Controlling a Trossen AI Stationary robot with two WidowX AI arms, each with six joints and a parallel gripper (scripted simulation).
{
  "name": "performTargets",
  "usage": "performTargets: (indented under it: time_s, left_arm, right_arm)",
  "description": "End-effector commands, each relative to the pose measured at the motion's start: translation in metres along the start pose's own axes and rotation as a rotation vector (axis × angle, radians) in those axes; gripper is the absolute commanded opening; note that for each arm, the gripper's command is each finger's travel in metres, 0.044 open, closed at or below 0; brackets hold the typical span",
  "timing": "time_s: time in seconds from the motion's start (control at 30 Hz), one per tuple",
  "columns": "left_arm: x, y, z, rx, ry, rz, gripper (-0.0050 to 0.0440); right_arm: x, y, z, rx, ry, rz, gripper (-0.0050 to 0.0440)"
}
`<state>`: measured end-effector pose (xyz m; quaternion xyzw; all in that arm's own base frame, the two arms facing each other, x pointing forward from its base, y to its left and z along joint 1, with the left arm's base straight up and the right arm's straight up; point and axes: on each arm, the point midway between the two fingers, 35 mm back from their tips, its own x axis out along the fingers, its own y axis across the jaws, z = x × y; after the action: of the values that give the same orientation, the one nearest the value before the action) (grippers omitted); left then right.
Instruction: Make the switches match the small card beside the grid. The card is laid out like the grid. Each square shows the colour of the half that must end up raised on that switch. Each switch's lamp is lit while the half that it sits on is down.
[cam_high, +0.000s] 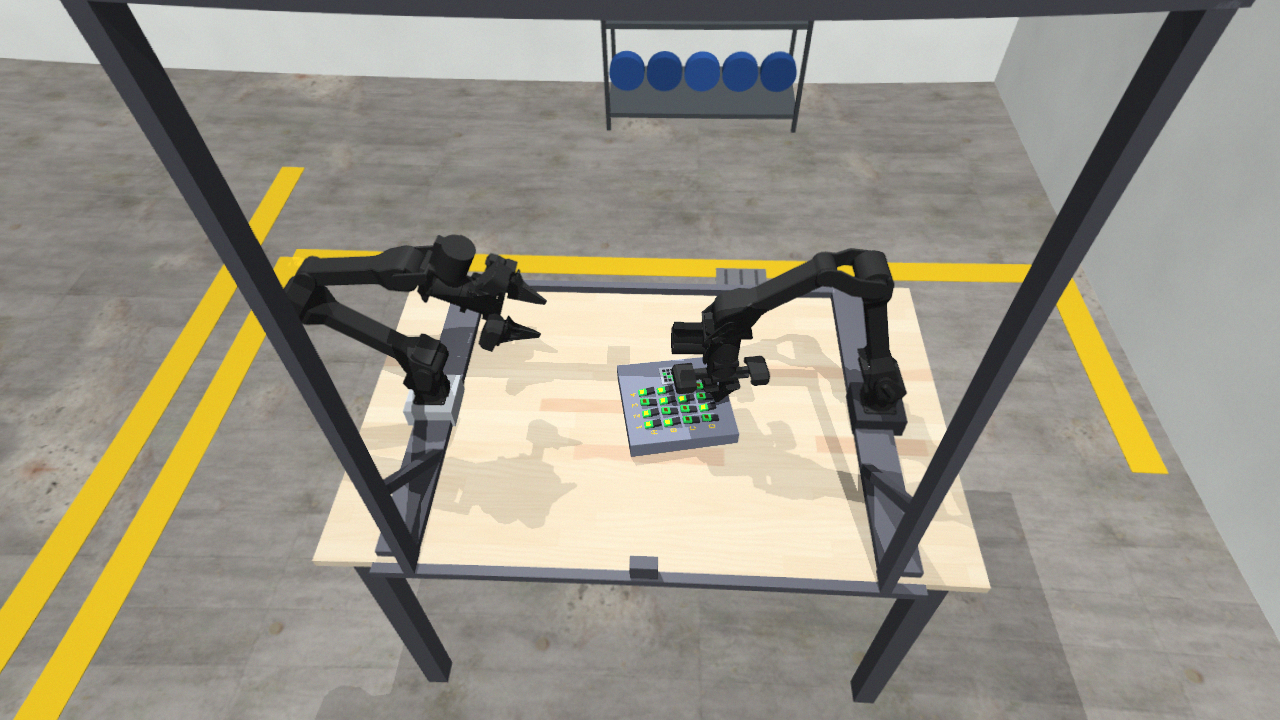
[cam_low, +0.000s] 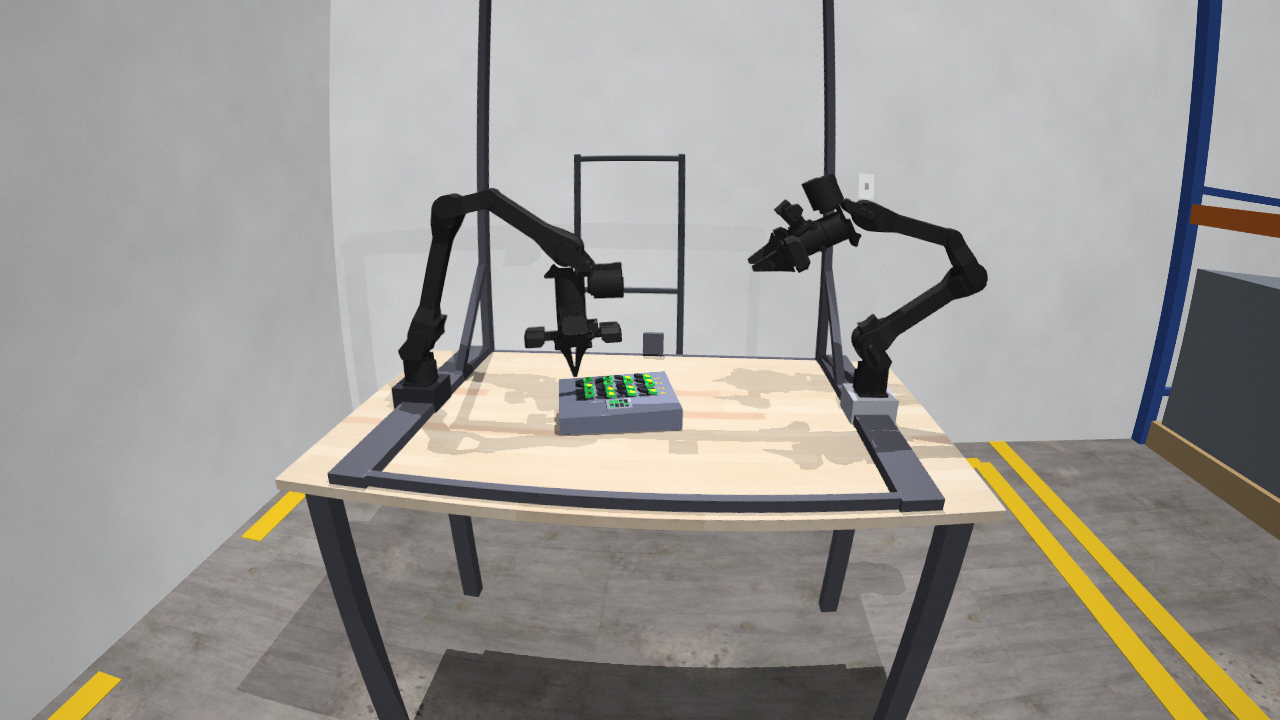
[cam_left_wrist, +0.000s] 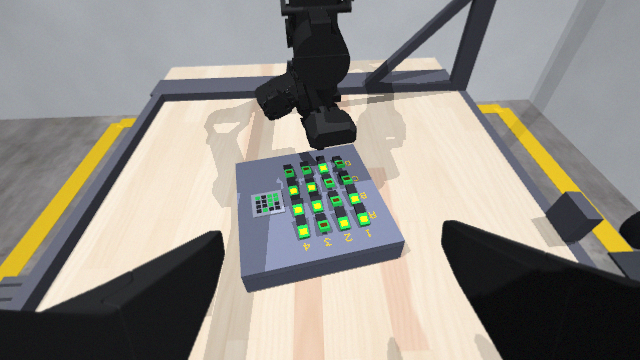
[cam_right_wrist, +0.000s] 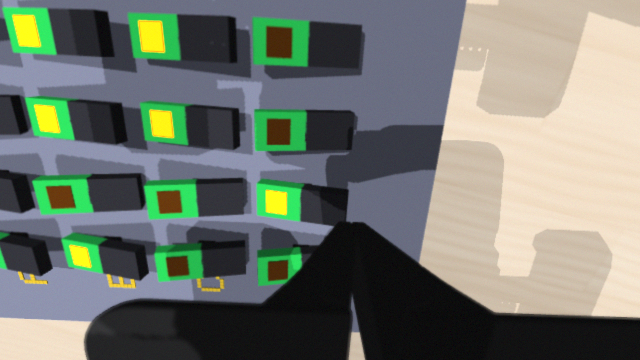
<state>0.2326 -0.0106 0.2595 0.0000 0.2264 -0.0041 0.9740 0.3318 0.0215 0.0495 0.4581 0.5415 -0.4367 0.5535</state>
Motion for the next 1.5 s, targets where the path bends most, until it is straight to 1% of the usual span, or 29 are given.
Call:
performTargets:
  time_s: [0.0,0.2,0.77,1.17,1.2,1.23,1.33,1.47]
  left_arm:
    - [-0.003,0.001,0.005,-0.002,-0.015,0.006,0.04]
    - [-0.003,0.001,0.005,-0.002,-0.015,0.006,0.04]
    - [-0.003,0.001,0.005,-0.002,-0.015,0.006,0.04]
    - [-0.003,0.001,0.005,-0.002,-0.015,0.006,0.04]
    - [-0.003,0.001,0.005,-0.002,-0.015,0.006,0.04]
    - [-0.003,0.001,0.005,-0.002,-0.015,0.006,0.04]
    - [-0.003,0.001,0.005,-0.002,-0.015,0.006,0.04]
    - [-0.003,0.001,0.005,-0.002,-0.015,0.006,0.04]
  right_arm:
    - [0.002,0.004,0.001,0.004,-0.011,0.013,-0.005]
    - [0.009,0.007,0.002,0.004,-0.011,0.015,-0.005]
    - [0.024,0.0,0.002,0.003,-0.01,0.012,-0.005]
    - [0.024,-0.001,0.002,0.003,-0.01,0.014,-0.005]
    - [0.021,0.003,0.002,0.002,-0.012,0.022,-0.005]
    - [0.012,0.008,0.003,0.002,-0.014,0.043,-0.005]
    - [-0.006,0.012,0.002,0.003,-0.016,0.056,-0.005]
    - [-0.007,0.013,0.002,0.004,-0.016,0.056,-0.005]
